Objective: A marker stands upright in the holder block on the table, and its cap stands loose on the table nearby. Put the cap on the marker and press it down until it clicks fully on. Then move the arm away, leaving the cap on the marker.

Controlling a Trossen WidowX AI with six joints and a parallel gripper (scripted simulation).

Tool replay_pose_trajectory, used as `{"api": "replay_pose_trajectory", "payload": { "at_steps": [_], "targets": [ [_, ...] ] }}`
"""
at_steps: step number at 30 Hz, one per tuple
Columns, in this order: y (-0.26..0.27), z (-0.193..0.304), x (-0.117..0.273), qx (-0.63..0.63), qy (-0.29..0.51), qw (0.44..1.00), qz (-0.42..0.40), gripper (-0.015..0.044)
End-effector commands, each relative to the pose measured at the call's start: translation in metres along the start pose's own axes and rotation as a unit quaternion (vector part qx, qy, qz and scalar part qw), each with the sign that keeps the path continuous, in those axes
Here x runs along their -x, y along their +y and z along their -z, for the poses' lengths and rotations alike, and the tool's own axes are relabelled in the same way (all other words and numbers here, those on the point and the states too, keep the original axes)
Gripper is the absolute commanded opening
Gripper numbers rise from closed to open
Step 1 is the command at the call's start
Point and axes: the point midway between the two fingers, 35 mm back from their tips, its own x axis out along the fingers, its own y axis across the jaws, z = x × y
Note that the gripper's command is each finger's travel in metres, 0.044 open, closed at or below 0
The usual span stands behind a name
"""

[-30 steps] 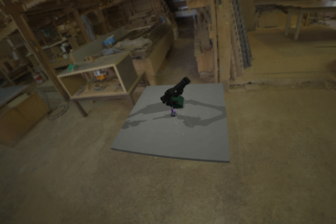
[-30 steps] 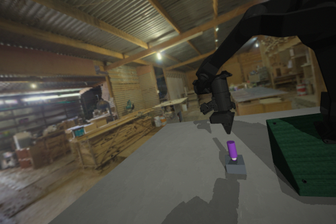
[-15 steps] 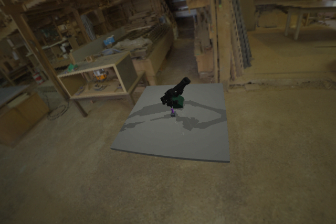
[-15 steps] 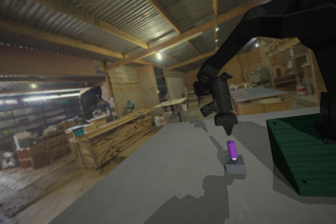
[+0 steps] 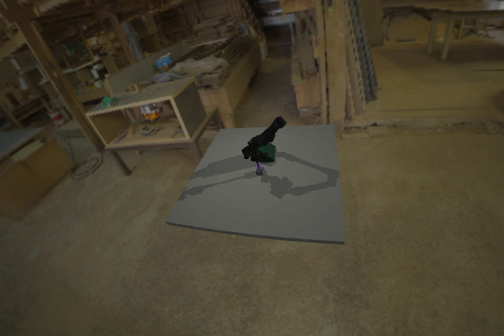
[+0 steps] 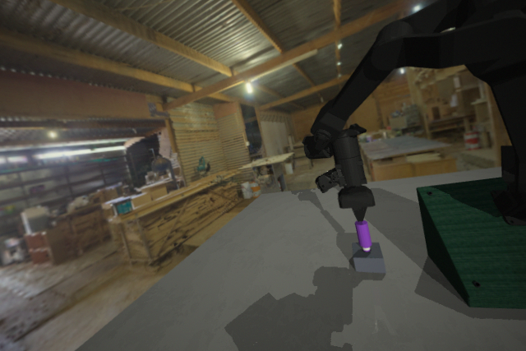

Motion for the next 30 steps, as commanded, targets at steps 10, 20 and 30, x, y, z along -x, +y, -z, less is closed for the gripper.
{"api": "replay_pose_trajectory", "payload": {
  "at_steps": [10,20,30],
  "targets": [
    [-0.001,-0.001,-0.009,0.0,-0.004,1.0,0.001,0.0],
    [-0.003,-0.004,0.059,-0.001,-0.004,1.0,0.004,0.0],
    [-0.003,-0.001,0.081,-0.001,-0.003,1.0,0.004,0.0105]
  ]
}}
